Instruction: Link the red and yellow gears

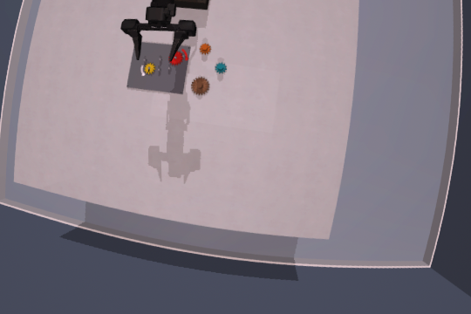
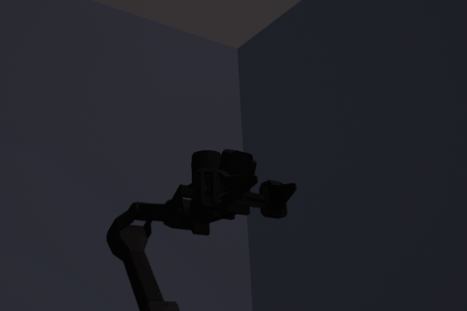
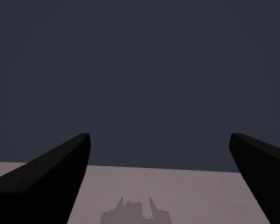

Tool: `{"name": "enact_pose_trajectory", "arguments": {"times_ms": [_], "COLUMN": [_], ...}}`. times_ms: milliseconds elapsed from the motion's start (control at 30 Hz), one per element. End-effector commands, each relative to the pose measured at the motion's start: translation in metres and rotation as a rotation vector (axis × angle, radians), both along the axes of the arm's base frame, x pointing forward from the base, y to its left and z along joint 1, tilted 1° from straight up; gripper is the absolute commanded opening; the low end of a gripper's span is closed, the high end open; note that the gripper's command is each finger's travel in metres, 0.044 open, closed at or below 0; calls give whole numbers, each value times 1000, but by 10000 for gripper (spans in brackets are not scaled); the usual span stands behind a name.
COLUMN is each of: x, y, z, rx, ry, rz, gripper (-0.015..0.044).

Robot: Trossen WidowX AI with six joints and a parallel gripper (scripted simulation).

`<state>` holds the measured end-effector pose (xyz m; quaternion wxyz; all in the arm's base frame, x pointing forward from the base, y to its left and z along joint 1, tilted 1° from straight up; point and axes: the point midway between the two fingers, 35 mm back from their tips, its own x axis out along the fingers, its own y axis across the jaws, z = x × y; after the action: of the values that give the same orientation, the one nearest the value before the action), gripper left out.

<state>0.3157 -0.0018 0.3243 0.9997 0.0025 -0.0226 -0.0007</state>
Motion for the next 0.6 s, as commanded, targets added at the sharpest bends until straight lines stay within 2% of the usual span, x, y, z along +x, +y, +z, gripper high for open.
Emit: {"name": "enact_pose_trajectory", "arguments": {"times_ms": [0, 67, 300, 567], "x": [1, 10, 27, -16], "y": [1, 8, 50, 88], "z": [-2, -22, -131, -244], "rx": [-5, -49, -310, -653], "ry": [11, 100, 565, 1075], "rz": [3, 26, 212, 556], "gripper": [426, 440, 440, 440]}}
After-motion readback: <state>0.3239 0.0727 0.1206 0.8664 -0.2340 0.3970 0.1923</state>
